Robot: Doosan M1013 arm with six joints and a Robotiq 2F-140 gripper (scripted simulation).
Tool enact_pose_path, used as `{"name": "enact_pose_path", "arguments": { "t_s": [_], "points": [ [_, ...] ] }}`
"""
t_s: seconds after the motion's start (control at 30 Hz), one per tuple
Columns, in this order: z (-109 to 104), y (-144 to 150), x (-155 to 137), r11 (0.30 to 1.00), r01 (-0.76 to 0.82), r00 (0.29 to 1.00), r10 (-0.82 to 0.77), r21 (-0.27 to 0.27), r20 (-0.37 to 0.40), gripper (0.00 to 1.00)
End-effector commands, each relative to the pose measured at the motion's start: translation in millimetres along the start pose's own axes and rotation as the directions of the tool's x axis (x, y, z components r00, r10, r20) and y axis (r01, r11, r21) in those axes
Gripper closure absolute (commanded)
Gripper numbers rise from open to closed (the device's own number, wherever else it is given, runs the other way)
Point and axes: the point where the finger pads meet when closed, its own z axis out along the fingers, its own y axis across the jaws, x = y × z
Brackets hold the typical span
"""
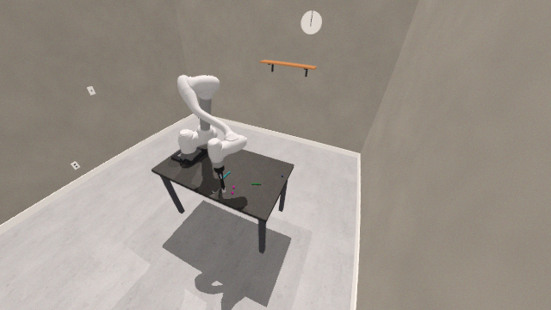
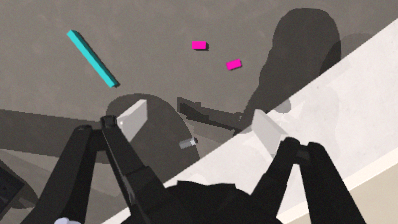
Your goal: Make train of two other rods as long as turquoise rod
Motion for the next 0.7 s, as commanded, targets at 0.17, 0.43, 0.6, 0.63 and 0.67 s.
{"name": "enact_pose_path", "arguments": {
  "t_s": [0.17, 0.43, 0.6, 0.63, 0.67],
  "points": [
    [0, 0, 0, 1.000, 0.000, 1.000, 0.000, 0.000, 0.000, 0.00],
    [0, -6, 6, 1.000, 0.000, 1.000, 0.000, 0.000, 0.000, 0.00],
    [0, -28, 27, 1.000, 0.000, 1.000, 0.000, 0.000, 0.000, 0.00],
    [0, -28, 27, 1.000, 0.000, 1.000, 0.000, 0.000, 0.000, 0.00],
    [0, -28, 27, 1.000, 0.000, 1.000, 0.000, 0.000, 0.000, 0.00]
  ]
}}
